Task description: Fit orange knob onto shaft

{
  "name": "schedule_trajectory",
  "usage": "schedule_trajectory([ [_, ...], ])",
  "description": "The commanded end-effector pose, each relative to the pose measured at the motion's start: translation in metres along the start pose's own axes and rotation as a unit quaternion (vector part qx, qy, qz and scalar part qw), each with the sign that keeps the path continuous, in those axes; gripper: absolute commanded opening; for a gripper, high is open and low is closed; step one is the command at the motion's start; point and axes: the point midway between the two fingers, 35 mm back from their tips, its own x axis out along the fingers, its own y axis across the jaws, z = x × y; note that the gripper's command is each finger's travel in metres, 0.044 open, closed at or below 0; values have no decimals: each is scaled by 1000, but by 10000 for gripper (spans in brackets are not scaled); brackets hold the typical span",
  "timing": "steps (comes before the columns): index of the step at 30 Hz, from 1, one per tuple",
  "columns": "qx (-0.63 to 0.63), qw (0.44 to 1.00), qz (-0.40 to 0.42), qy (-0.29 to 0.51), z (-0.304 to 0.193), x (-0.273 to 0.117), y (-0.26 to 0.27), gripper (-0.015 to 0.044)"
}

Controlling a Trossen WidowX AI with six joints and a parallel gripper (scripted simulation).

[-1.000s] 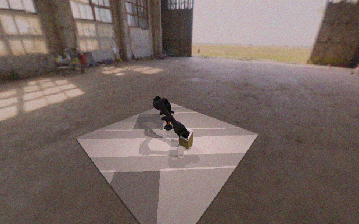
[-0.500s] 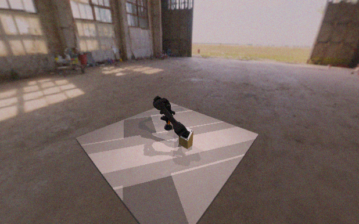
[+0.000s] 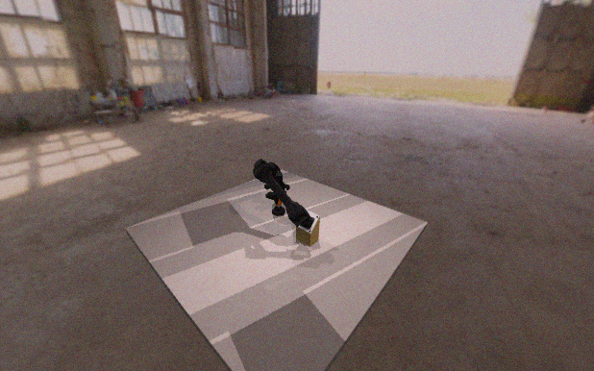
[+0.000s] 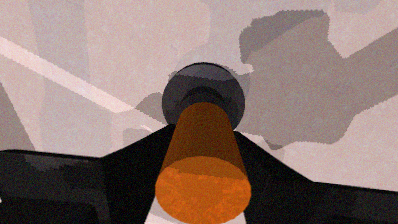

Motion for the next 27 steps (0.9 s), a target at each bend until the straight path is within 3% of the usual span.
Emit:
schedule_trajectory([
  [1,13,1000,-1,-2,0,-4,1,0],
  [7,105,994,-1,-3,-2,-5,2,0],
  [27,105,994,-1,-3,1,-4,-1,0],
])
